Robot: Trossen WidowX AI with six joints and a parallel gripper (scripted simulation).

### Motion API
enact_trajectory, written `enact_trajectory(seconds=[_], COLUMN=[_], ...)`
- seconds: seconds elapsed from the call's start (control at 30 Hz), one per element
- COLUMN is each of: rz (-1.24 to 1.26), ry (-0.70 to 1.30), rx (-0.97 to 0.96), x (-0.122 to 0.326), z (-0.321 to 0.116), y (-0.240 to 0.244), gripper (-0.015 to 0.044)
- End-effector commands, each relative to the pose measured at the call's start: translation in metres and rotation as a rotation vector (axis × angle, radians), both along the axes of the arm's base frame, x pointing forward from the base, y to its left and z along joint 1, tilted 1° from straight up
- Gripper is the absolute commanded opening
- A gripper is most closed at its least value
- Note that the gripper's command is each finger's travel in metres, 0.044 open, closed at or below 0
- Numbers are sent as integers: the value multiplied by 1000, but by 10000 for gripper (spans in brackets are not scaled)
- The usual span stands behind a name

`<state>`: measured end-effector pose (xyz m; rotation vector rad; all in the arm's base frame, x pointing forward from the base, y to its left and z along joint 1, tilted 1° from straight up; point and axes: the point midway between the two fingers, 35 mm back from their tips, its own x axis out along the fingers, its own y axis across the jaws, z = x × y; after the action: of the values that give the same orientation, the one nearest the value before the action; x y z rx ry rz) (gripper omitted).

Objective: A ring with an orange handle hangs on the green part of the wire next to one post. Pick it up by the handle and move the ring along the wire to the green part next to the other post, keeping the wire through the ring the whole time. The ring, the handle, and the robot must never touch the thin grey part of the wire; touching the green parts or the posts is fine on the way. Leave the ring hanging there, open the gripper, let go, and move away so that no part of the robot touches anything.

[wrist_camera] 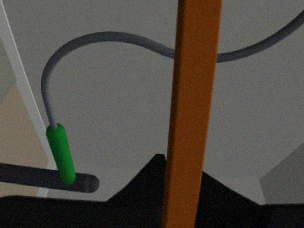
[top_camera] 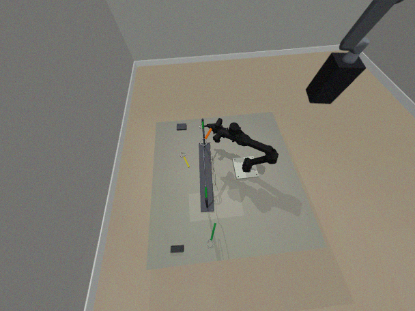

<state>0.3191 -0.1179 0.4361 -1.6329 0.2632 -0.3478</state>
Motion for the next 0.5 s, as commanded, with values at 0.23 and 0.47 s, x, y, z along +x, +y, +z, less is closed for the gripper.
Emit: enact_trajectory(seconds=[0.23,0.47], rz=[7,11], ry=[15,33], rx=[84,204], x=[1,2], z=[-20,-40], y=[-2,-2], gripper=[-150,-150])
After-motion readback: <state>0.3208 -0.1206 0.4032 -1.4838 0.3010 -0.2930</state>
